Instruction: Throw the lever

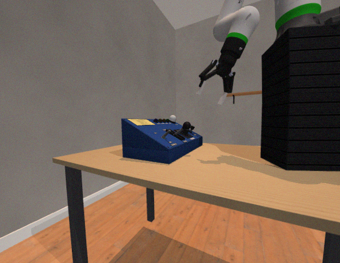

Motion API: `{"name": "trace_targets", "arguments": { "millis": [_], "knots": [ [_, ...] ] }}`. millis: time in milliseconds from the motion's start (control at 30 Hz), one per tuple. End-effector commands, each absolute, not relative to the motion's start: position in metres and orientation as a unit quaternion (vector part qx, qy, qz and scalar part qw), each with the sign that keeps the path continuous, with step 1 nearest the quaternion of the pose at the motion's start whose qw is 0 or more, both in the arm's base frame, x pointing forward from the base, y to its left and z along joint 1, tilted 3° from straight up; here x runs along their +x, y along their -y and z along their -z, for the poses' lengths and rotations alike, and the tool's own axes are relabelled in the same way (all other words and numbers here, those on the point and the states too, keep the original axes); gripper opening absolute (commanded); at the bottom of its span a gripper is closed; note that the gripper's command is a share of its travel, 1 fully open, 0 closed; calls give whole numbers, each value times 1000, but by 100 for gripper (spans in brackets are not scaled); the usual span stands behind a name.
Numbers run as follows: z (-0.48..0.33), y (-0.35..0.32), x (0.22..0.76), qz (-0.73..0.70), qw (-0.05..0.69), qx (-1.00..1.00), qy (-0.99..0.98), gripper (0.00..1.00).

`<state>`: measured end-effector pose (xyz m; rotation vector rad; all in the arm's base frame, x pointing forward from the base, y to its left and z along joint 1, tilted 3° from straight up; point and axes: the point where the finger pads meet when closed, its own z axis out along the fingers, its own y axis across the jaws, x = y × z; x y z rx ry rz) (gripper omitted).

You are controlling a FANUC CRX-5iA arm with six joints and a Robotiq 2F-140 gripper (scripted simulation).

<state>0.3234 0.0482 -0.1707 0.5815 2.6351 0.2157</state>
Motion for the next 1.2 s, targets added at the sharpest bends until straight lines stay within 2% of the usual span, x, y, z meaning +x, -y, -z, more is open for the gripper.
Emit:
{"name": "trace_targets", "arguments": {
  "millis": [0, 233, 267, 700, 733, 1067, 1100, 1167],
  "knots": [
    [170, -48, 324, -78, 214, 210, -951, 100],
    [170, -48, 324, -78, 214, 210, -951, 100],
    [171, -44, 326, -96, 209, 276, -933, 100],
    [171, -44, 326, -96, 209, 276, -933, 100],
    [172, -40, 329, -113, 202, 341, -911, 100],
    [172, -40, 329, -113, 202, 341, -911, 100],
    [172, -35, 331, -130, 195, 403, -885, 100],
    [172, -35, 331, -130, 195, 403, -885, 100]
  ]
}}
